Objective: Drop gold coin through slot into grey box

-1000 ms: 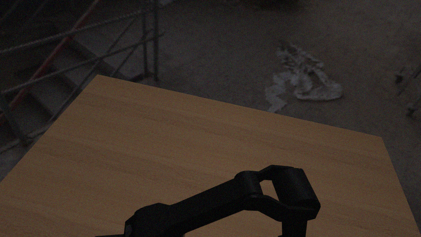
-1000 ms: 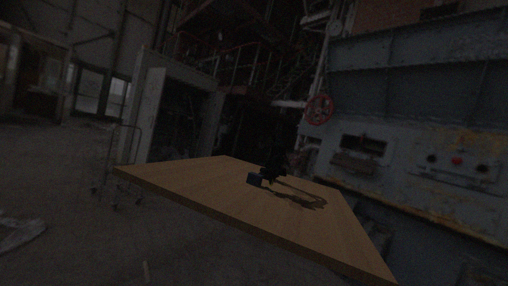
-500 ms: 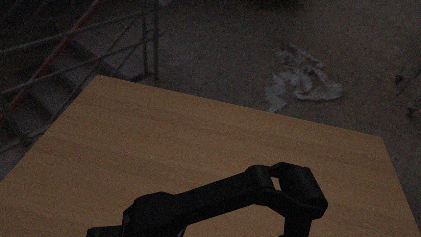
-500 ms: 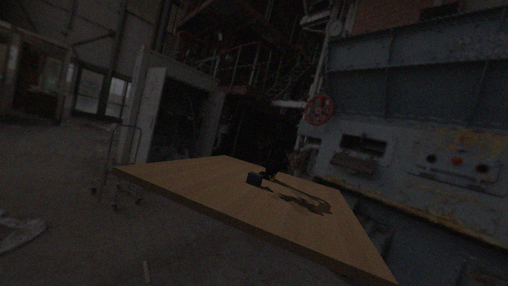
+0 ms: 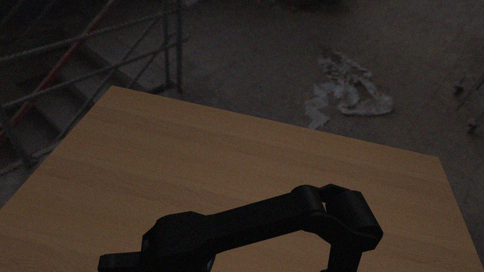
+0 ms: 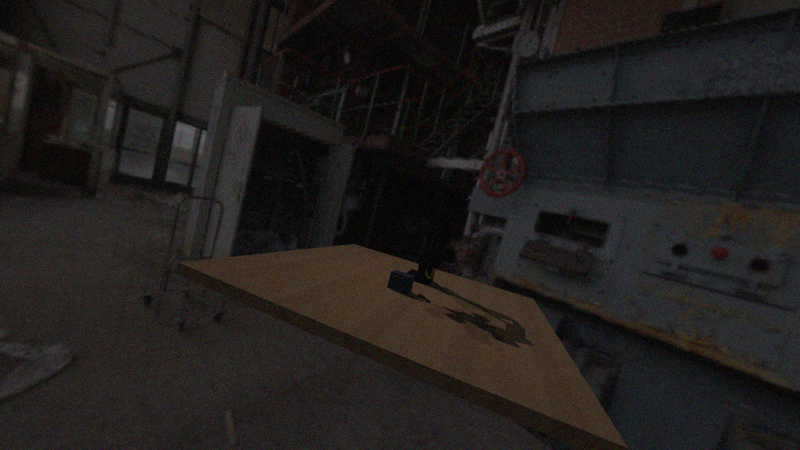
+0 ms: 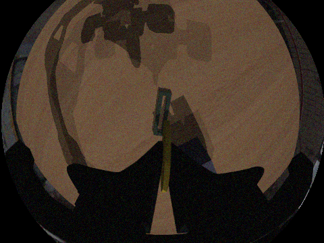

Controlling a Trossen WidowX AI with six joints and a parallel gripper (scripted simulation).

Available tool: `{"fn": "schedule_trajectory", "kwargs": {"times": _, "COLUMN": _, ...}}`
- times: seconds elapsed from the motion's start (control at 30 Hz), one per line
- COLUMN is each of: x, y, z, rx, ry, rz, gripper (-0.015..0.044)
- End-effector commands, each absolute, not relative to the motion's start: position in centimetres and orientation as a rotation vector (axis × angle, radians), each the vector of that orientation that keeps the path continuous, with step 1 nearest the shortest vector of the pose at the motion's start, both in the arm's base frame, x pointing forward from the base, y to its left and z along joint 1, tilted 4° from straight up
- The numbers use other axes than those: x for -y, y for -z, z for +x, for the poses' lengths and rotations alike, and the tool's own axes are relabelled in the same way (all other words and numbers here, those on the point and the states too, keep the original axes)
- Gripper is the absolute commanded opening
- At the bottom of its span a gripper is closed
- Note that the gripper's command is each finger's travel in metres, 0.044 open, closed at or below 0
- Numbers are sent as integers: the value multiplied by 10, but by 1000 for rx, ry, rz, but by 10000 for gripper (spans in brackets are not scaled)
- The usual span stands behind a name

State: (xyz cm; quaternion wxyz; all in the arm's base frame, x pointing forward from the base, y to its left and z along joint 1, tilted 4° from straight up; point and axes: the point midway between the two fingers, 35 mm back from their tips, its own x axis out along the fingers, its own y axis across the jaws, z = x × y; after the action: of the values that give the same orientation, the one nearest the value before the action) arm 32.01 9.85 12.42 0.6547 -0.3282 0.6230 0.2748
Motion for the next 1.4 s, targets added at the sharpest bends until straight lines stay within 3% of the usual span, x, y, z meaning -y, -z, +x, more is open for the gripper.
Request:
{"fn": "schedule_trajectory", "kwargs": {"times": 0.0, "x": -99, "y": -127, "z": 319, "rx": -1380, "ry": -716, "rz": -840, "gripper": 0}}
{"fn": "schedule_trajectory", "kwargs": {"times": 0.47, "x": -100, "y": -128, "z": 315, "rx": -1234, "ry": -1050, "rz": -1191, "gripper": 0}}
{"fn": "schedule_trajectory", "kwargs": {"times": 1.37, "x": -46, "y": -131, "z": 320, "rx": -1235, "ry": -1052, "rz": -1199, "gripper": 0}}
